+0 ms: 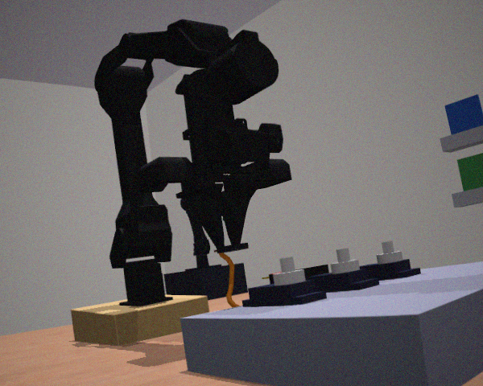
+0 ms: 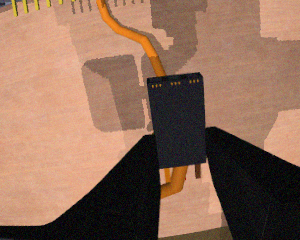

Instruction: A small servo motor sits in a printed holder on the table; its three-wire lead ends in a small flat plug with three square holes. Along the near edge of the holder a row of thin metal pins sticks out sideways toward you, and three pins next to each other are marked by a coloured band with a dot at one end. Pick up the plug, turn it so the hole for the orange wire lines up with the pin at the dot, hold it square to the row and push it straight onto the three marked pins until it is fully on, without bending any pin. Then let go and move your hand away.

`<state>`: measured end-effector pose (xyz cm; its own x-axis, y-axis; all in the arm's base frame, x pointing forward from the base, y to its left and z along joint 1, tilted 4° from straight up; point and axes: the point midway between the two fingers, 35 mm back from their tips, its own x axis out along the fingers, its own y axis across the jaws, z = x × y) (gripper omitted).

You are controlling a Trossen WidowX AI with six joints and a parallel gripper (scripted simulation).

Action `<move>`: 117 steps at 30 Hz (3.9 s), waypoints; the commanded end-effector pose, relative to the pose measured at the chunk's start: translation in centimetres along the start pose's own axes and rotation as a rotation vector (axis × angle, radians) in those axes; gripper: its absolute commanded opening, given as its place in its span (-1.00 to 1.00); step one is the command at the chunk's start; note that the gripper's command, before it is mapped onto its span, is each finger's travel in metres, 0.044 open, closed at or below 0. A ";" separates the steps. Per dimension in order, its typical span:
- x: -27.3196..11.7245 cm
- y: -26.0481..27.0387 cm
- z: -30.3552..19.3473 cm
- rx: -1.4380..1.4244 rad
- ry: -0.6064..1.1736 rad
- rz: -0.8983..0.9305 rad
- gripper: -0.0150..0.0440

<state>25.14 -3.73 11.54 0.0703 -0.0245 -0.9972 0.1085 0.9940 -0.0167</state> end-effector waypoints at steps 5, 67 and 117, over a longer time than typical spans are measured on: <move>1.4 0.2 -0.7 0.004 -0.009 -0.004 -0.49; 3.7 0.0 5.0 0.004 -0.013 -0.004 -0.49; -2.1 0.2 4.8 0.004 -0.013 -0.003 1.00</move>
<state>29.75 -4.00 13.85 0.0813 -0.0301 -0.9962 0.1104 0.9937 -0.0210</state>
